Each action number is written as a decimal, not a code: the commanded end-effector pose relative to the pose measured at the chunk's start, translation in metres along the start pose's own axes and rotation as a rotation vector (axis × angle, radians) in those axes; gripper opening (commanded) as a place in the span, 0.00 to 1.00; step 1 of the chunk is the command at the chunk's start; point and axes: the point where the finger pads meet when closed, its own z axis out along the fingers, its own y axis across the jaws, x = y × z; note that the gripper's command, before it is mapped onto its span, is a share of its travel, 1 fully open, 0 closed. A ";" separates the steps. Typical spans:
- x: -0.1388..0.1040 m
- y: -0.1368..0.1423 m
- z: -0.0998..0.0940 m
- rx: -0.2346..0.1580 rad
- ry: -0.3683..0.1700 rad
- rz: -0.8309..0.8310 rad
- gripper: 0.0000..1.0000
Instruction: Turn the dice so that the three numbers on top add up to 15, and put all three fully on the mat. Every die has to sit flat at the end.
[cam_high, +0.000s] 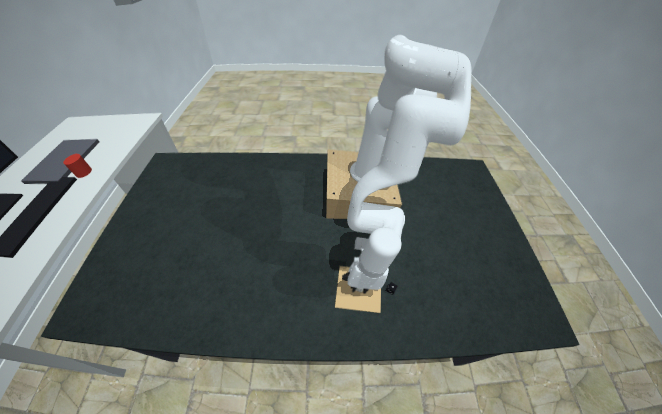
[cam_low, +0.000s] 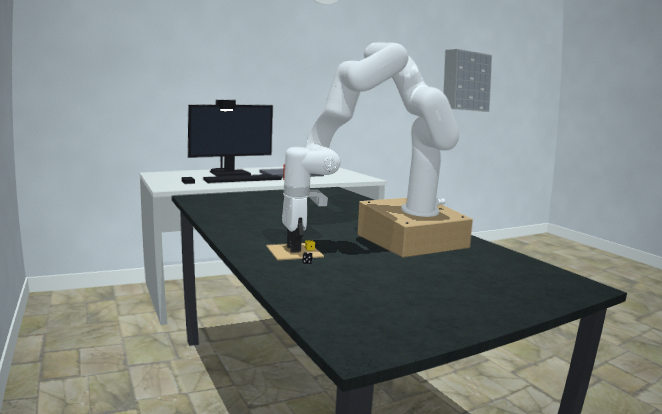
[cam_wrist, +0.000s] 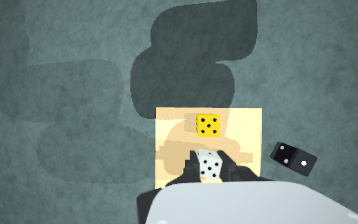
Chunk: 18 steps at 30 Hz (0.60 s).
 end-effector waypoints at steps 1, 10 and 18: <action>-0.001 0.000 -0.001 0.000 -0.003 0.000 0.21; -0.001 0.000 -0.001 0.000 -0.003 0.000 0.21; -0.001 0.000 -0.001 0.000 -0.003 0.000 0.25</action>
